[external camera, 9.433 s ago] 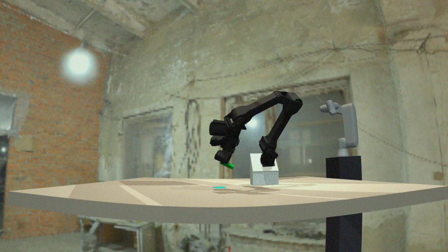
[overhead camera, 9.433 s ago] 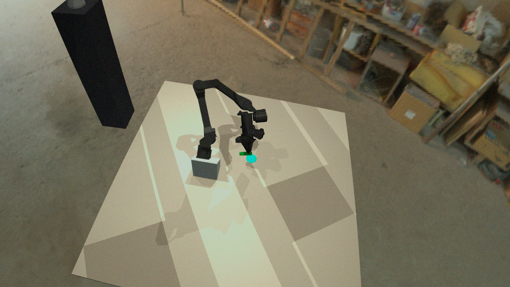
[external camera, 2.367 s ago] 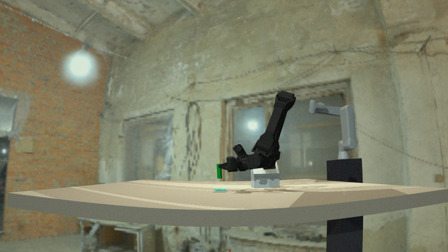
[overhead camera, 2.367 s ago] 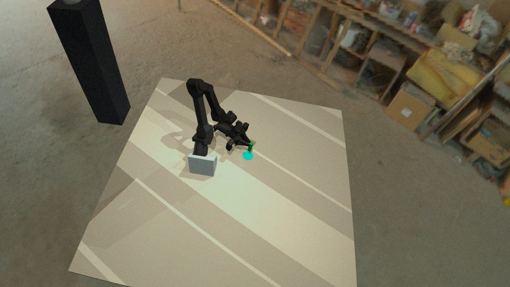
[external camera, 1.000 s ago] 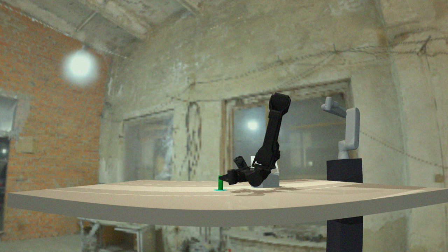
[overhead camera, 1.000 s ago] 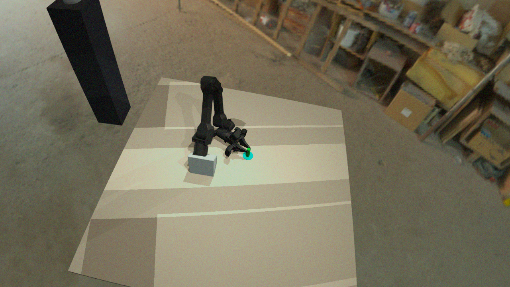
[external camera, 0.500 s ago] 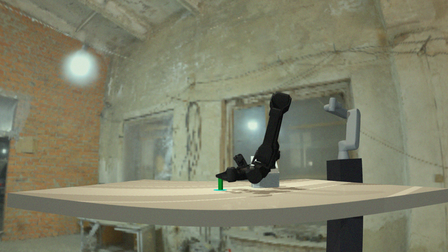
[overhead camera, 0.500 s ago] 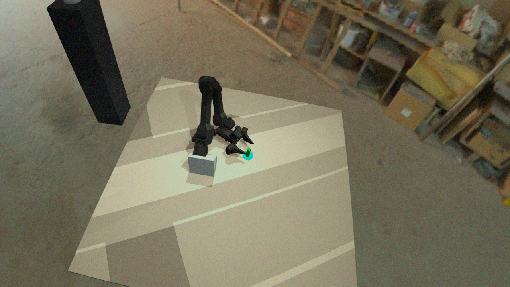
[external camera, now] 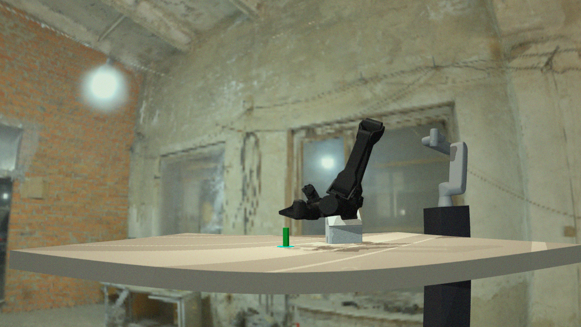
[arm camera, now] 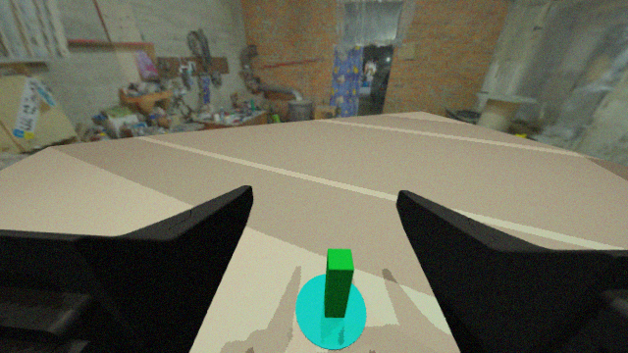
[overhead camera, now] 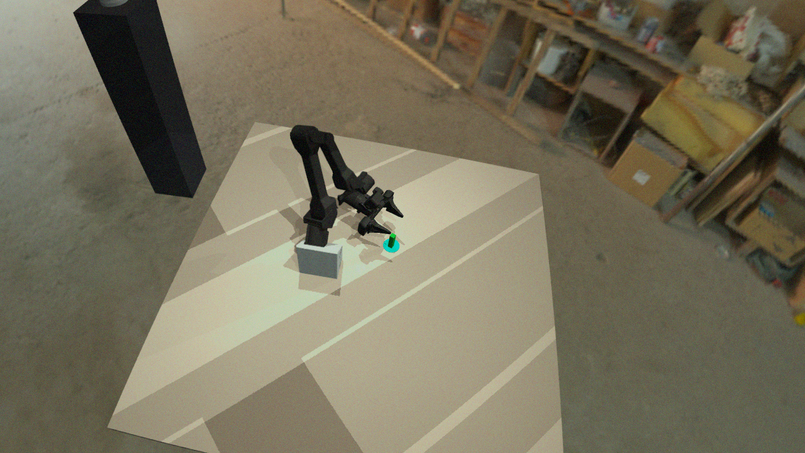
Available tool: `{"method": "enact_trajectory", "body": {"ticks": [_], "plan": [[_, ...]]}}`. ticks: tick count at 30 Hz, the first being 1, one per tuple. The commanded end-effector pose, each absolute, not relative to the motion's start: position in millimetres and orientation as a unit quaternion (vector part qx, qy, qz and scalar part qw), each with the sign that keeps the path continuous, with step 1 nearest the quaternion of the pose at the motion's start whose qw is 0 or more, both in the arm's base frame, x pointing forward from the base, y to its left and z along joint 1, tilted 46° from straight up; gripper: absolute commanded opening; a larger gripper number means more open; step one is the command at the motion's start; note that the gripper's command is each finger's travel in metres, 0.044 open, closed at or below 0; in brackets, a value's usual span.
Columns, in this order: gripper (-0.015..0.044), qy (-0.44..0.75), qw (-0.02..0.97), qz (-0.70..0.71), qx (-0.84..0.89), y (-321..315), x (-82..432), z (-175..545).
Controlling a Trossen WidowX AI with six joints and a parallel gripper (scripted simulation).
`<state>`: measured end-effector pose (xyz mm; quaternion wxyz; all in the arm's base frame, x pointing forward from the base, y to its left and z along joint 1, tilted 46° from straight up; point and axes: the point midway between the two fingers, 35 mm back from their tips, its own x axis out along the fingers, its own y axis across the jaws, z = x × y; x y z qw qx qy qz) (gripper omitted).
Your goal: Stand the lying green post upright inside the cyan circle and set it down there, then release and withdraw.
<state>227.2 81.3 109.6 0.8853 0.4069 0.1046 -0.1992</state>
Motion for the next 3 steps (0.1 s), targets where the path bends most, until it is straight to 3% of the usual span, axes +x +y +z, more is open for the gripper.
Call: {"method": "enact_trajectory", "body": {"ticks": [1, 3], "plan": [[0.04, 0.108, 0.888, -0.199, 0.401, 71.2, 224.1, 112.8], [0.04, 0.107, 0.888, -0.198, 0.401, 66.1, 223.0, 116.7]]}}
